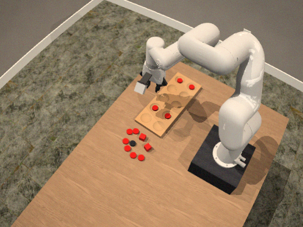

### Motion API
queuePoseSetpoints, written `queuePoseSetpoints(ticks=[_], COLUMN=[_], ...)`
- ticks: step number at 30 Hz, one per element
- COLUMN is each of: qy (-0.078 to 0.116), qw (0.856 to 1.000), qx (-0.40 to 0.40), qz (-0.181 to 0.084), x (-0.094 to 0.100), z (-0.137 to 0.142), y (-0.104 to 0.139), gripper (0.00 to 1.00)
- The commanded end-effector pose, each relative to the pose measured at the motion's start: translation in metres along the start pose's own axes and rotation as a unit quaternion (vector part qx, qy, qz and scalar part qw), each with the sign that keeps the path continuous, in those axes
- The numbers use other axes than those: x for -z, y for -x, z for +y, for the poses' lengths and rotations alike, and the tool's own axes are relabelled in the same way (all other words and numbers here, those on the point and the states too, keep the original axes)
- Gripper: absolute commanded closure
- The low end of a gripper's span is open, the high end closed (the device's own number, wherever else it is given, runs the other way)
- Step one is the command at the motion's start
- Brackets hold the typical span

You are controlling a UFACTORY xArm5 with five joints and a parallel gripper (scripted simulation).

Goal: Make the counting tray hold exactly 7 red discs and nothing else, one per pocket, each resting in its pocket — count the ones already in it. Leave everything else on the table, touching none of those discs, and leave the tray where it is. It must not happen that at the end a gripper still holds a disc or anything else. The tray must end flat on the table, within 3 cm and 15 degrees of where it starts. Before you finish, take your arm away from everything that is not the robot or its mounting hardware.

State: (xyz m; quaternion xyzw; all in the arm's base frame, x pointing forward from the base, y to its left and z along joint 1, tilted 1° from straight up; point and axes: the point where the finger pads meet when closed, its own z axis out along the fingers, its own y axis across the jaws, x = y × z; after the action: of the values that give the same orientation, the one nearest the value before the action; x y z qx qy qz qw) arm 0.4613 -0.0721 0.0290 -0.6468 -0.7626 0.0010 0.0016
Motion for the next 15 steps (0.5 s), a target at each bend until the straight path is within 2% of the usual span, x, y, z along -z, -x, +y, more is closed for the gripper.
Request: queuePoseSetpoints(ticks=[1, 7, 13, 15], qy=[0.002, 0.001, 0.0, 0.0], qw=[0.996, 0.98, 0.95, 0.95], qx=[0.084, 0.199, 0.312, 0.312], qz=[-0.001, -0.001, -0.001, -0.001], x=[0.0, -0.002, -0.004, -0.004], z=[0.007, 0.007, 0.001, 0.001], y=[-0.038, -0.091, -0.141, -0.141], gripper=[0.53, 0.53, 0.53, 0.53])
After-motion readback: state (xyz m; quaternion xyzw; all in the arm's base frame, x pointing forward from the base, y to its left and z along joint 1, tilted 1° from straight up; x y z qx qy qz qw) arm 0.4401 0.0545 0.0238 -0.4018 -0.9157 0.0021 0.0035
